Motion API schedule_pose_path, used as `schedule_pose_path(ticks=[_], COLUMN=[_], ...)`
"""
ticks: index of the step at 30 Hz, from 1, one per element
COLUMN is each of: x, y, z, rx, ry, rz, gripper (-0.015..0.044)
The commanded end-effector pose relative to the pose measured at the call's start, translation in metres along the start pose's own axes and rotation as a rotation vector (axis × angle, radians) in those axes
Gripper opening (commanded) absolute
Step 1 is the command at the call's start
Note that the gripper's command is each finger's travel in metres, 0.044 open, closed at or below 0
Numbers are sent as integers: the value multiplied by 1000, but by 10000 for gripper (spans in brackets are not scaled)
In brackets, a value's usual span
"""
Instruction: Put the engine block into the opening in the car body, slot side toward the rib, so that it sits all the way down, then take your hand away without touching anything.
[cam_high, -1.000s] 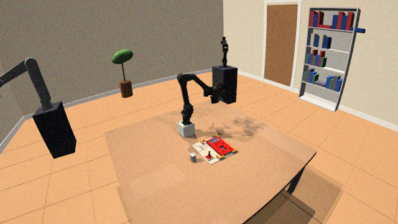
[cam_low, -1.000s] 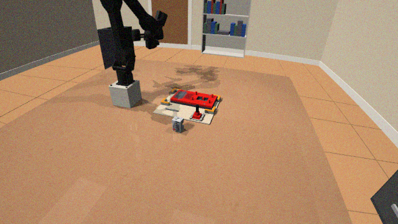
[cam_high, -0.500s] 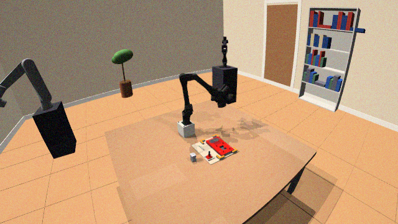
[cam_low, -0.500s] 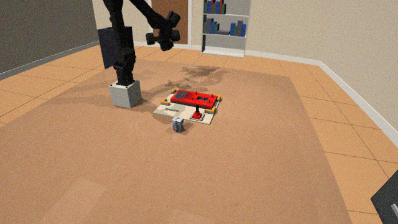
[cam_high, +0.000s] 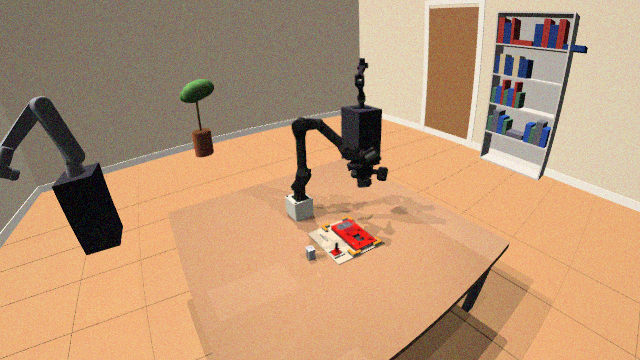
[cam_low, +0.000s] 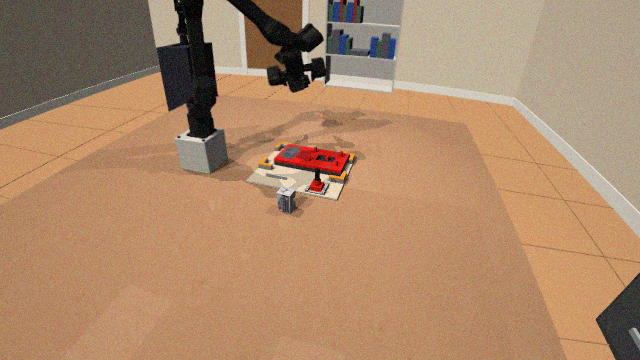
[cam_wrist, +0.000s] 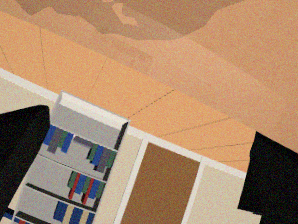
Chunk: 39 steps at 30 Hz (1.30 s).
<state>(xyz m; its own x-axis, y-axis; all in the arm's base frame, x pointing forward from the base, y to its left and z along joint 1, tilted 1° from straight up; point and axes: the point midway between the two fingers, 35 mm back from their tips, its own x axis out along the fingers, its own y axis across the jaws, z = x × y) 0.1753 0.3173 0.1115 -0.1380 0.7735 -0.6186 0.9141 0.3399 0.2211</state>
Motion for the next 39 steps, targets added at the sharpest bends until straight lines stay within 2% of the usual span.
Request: schedule_pose_path(ticks=[1, 10, 17, 24, 32, 34, 39], x=[-19, -91, -160, -234, -315, -327, -326], y=[26, 70, 74, 46, -19, -32, -34], z=[36, 126, 198, 265, 320, 326, 329], rx=[24, 103, 193, 311, 464, 488, 491], ry=[-106, -359, -564, -759, -907, -920, -922], rz=[69, 204, 239, 185, 46, 19, 16], gripper=[440, 440, 440, 440, 440, 440, 440])
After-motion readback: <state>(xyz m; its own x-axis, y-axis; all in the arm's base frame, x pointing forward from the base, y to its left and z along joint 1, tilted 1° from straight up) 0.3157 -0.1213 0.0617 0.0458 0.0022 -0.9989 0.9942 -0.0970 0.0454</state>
